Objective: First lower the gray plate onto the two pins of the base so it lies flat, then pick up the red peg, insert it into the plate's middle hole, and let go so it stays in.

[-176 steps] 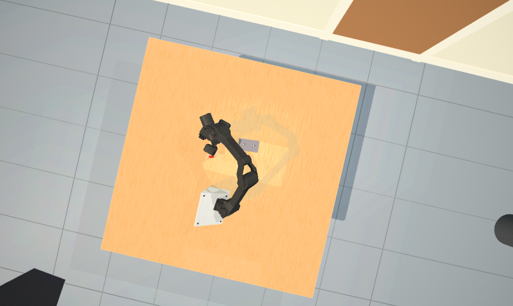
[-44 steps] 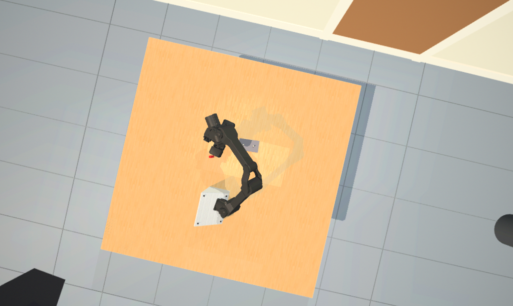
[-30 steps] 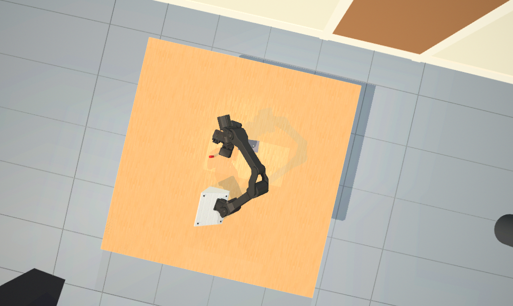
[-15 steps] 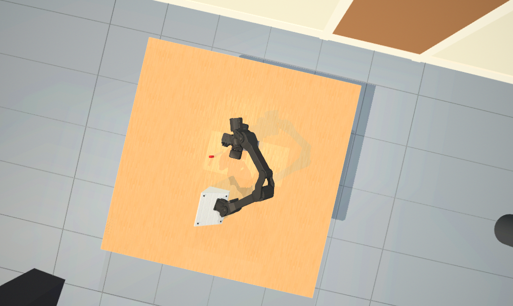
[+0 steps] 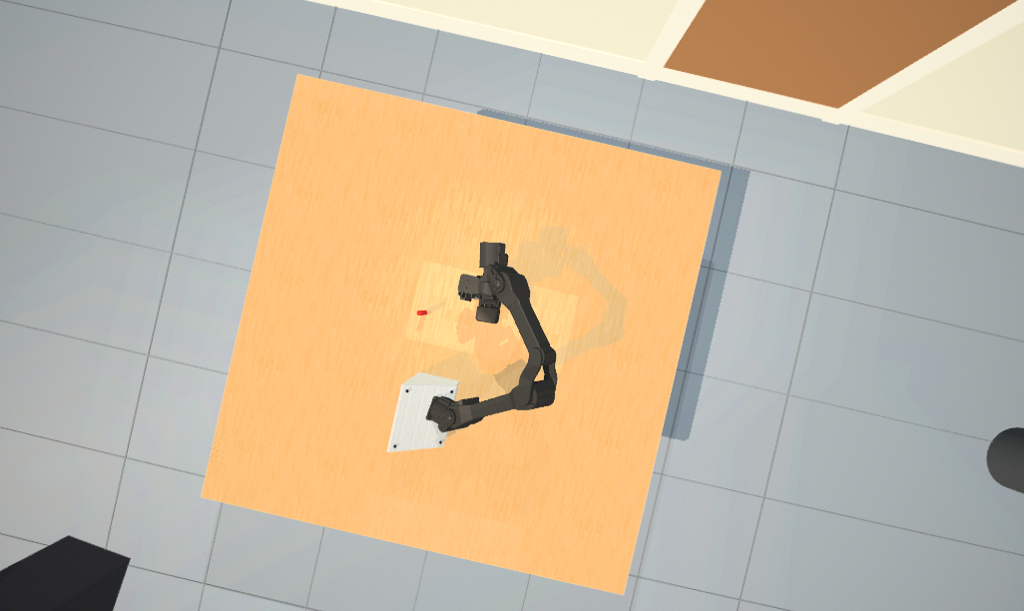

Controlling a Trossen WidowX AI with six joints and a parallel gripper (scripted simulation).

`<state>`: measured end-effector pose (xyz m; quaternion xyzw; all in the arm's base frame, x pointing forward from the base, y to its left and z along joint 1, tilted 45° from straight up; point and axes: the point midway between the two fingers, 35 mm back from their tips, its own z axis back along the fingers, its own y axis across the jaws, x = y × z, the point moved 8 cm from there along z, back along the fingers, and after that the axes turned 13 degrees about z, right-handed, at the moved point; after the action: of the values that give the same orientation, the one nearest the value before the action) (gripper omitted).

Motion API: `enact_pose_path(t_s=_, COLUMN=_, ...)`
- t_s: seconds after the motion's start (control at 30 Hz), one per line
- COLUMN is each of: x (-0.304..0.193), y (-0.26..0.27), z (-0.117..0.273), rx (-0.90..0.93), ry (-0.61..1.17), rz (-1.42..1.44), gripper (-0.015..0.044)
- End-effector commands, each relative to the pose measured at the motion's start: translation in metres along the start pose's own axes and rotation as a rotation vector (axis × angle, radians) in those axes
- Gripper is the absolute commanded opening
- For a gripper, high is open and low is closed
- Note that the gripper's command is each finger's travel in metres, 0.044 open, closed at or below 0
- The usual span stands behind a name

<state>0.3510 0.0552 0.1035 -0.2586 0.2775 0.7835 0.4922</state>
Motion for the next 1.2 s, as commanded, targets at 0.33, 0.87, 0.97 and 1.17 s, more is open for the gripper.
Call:
enact_pose_path(t_s=0.33, x=-0.0056, y=0.0033, z=-0.0008, rx=-0.004, ry=0.006, rz=0.010, gripper=0.0000)
enact_pose_path(t_s=0.87, x=-0.0056, y=0.0033, z=-0.0008, rx=-0.004, ry=0.006, rz=0.010, gripper=0.0000)
enact_pose_path(t_s=0.97, x=-0.0056, y=0.0033, z=-0.0008, rx=-0.004, ry=0.006, rz=0.010, gripper=0.0000)
enact_pose_path(t_s=1.17, x=-0.0067, y=0.0032, z=-0.0033, rx=-0.004, ry=0.006, rz=0.010, gripper=0.0000)
